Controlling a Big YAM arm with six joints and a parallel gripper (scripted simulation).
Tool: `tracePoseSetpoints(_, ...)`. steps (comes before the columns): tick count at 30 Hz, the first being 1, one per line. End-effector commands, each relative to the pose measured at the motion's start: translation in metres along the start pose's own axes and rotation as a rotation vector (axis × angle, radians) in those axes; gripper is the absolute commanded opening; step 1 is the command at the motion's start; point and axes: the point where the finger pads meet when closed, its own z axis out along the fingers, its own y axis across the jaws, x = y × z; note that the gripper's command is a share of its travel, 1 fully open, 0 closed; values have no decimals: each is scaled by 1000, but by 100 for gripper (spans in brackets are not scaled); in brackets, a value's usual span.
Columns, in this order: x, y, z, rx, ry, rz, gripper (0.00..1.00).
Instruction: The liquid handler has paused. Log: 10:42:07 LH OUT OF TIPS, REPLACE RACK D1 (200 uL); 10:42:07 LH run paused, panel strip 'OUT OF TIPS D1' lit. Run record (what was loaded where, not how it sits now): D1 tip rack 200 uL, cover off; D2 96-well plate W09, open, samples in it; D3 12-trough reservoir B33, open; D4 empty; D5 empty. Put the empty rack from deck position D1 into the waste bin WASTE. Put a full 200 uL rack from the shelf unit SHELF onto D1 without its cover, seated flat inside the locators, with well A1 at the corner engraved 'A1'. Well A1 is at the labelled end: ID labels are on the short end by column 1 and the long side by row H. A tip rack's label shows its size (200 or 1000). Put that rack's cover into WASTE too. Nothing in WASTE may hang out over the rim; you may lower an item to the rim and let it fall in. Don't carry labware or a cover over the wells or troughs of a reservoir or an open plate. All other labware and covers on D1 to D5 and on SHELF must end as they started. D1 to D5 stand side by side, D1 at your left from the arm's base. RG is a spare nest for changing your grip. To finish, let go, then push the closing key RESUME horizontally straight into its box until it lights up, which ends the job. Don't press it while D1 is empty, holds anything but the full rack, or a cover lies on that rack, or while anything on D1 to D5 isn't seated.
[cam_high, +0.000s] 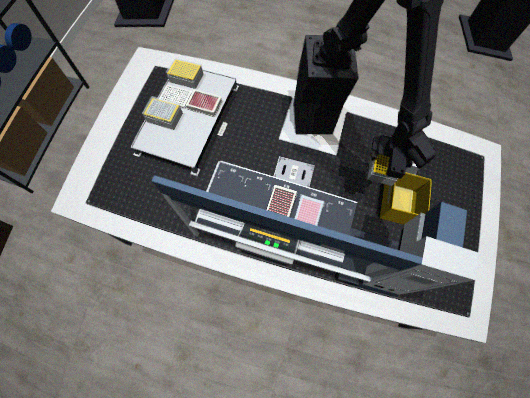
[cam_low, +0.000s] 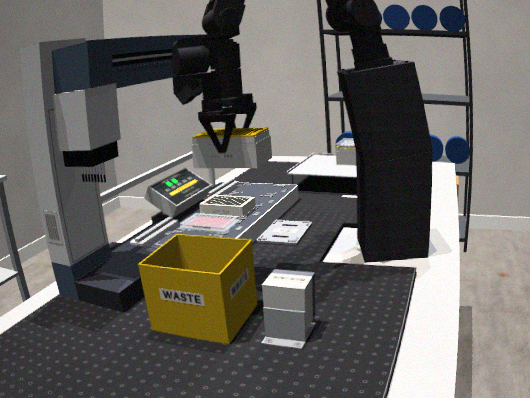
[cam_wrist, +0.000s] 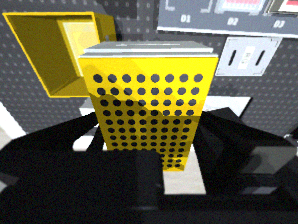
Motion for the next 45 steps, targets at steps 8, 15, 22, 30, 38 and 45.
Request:
tracePoseSetpoints(8, -6, 46, 2, -1, -6, 2, 0)
tracePoseSetpoints(15, -7, 72, 2, -2, -6, 2, 0)
tracePoseSetpoints(22, -7, 94, 1, -4, -6, 2, 0)
tracePoseSetpoints(30, -15, 89, 2, -4, -9, 22, 0)
tracePoseSetpoints(38, -9, 83, 5, 7, -1, 19, 0)
tracePoseSetpoints(45, -9, 83, 5, 7, -1, 19, 0)
